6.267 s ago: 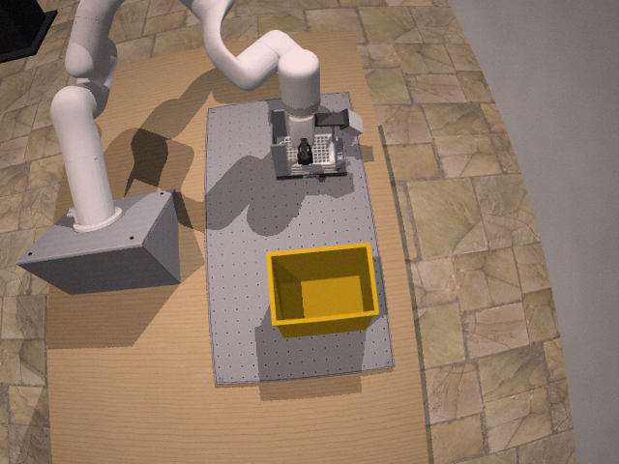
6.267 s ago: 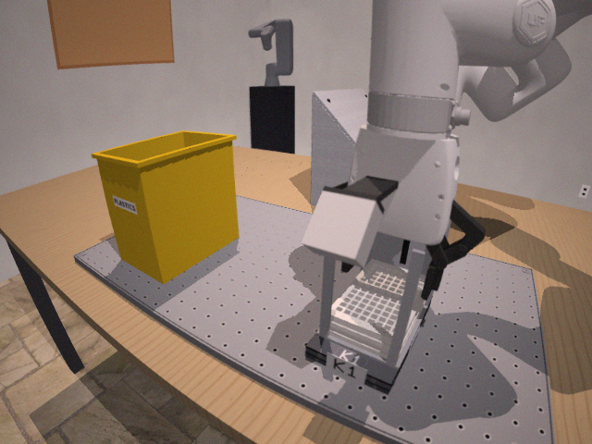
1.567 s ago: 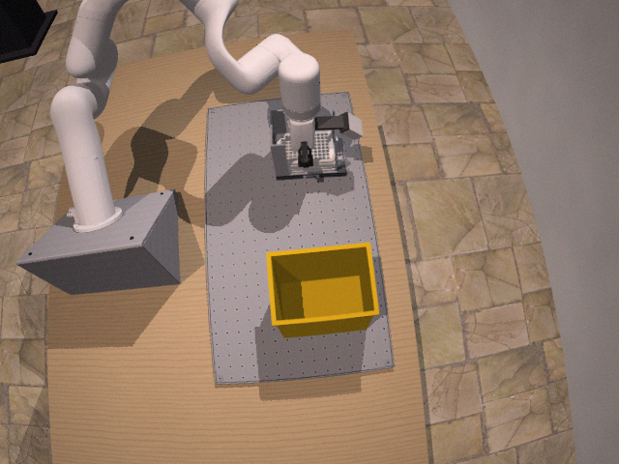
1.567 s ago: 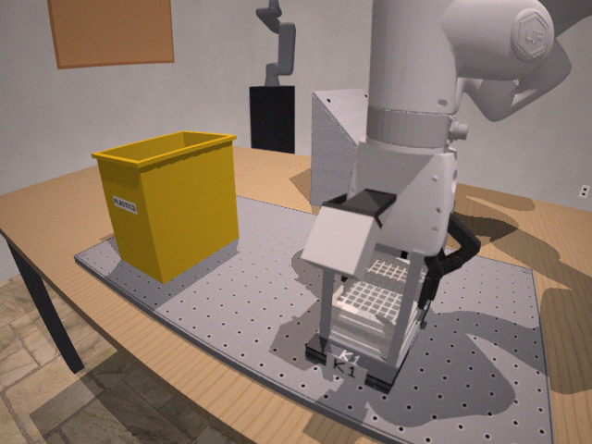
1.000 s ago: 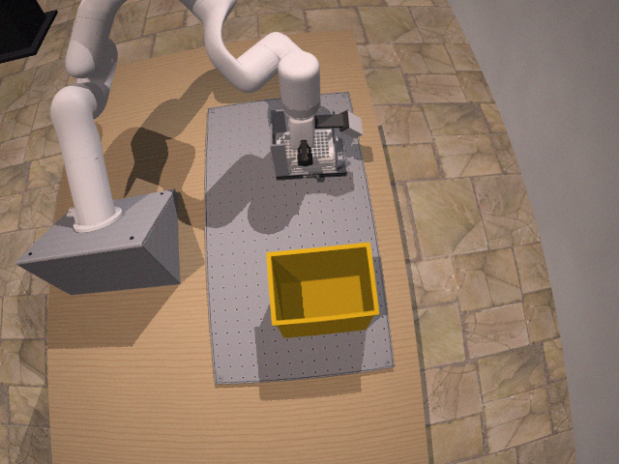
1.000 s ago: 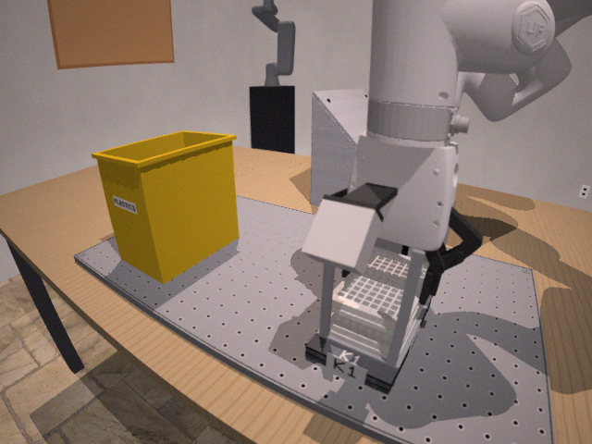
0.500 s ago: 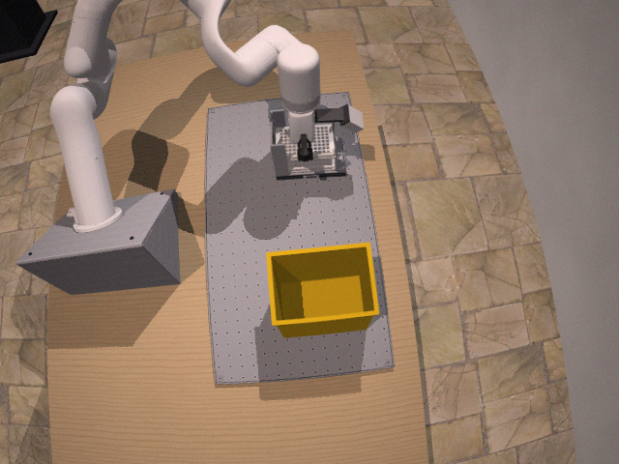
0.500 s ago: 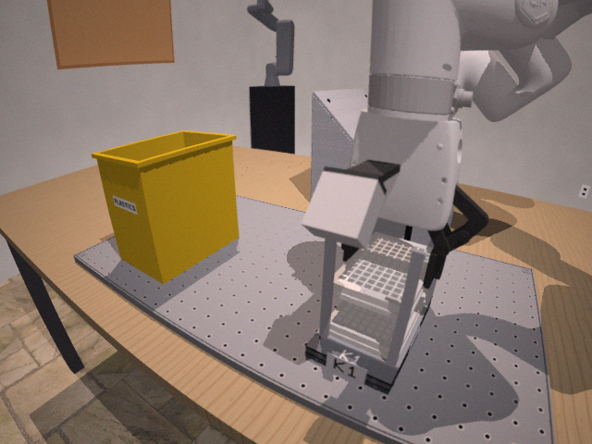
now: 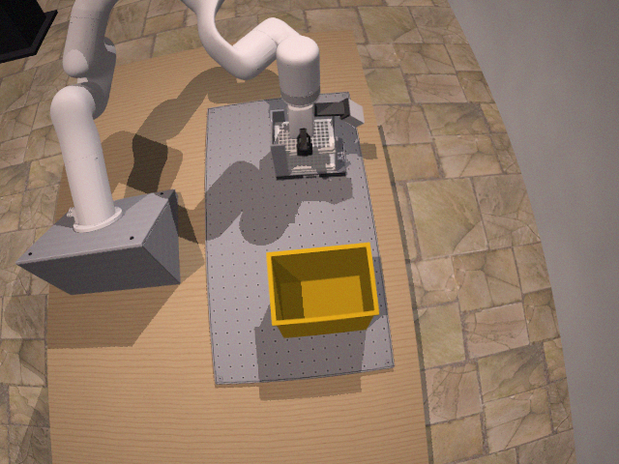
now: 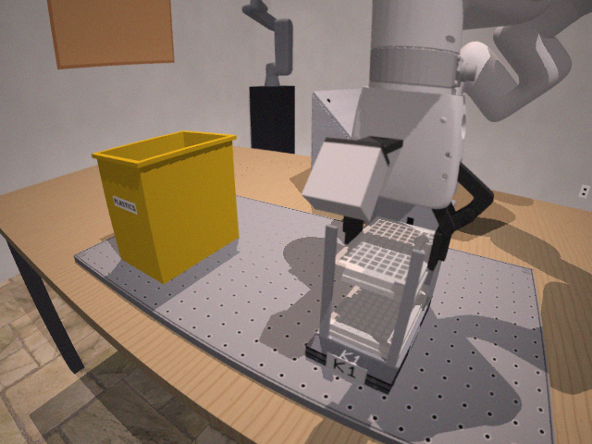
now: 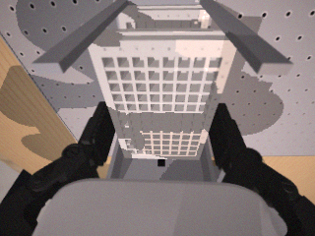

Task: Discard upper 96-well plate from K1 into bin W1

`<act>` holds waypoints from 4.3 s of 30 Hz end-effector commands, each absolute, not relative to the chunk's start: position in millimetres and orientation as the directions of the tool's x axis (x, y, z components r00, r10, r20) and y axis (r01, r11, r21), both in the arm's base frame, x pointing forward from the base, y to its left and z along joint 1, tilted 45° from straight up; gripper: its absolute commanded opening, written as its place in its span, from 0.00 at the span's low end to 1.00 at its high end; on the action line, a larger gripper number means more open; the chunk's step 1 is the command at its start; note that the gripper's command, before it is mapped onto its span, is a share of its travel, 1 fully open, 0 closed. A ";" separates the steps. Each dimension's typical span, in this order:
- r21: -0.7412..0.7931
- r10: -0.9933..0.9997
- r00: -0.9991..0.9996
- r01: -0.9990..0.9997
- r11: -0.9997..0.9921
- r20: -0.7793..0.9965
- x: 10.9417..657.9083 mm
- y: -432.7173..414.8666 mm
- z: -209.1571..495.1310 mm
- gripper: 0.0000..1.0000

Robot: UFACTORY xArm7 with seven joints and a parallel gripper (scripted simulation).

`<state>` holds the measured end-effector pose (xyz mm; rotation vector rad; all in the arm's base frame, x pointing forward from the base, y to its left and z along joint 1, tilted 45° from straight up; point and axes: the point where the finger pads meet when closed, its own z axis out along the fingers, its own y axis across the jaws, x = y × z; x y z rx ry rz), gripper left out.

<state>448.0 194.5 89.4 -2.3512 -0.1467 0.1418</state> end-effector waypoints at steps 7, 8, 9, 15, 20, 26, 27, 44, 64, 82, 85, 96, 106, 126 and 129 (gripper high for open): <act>-0.707 0.145 0.988 0.063 -0.704 -0.055 451.5 184.5 98.9 0.00; -0.707 0.145 0.988 0.063 -0.704 -0.055 451.7 183.4 100.0 0.00; -0.707 0.145 0.988 0.063 -0.704 -0.055 451.9 182.2 101.2 0.00; -0.707 0.145 0.988 0.063 -0.704 -0.055 453.4 175.2 108.3 0.00; -0.707 0.145 0.988 0.063 -0.704 -0.055 454.3 170.6 113.0 0.00; -0.707 0.145 0.988 0.063 -0.704 -0.055 455.5 164.8 118.8 0.00; -0.707 0.145 0.988 0.063 -0.704 -0.055 455.7 163.6 120.0 0.00; -0.707 0.145 0.988 0.063 -0.704 -0.055 459.3 146.2 137.6 0.00; -0.707 0.145 0.988 0.063 -0.704 -0.055 463.6 125.3 158.7 0.00; -0.707 0.145 0.988 0.063 -0.704 -0.055 467.3 106.8 177.5 0.00; -0.707 0.145 0.988 0.063 -0.704 -0.055 468.1 103.3 181.0 0.00; -0.707 0.145 0.988 0.063 -0.704 -0.055 470.2 92.9 191.6 0.00; -0.707 0.145 0.988 0.063 -0.704 -0.055 470.2 92.8 191.6 0.00; -0.709 0.175 0.984 0.106 -0.698 -0.025 475.9 57.6 151.9 0.00; -0.709 0.175 0.984 0.106 -0.698 -0.025 476.9 51.0 144.4 0.00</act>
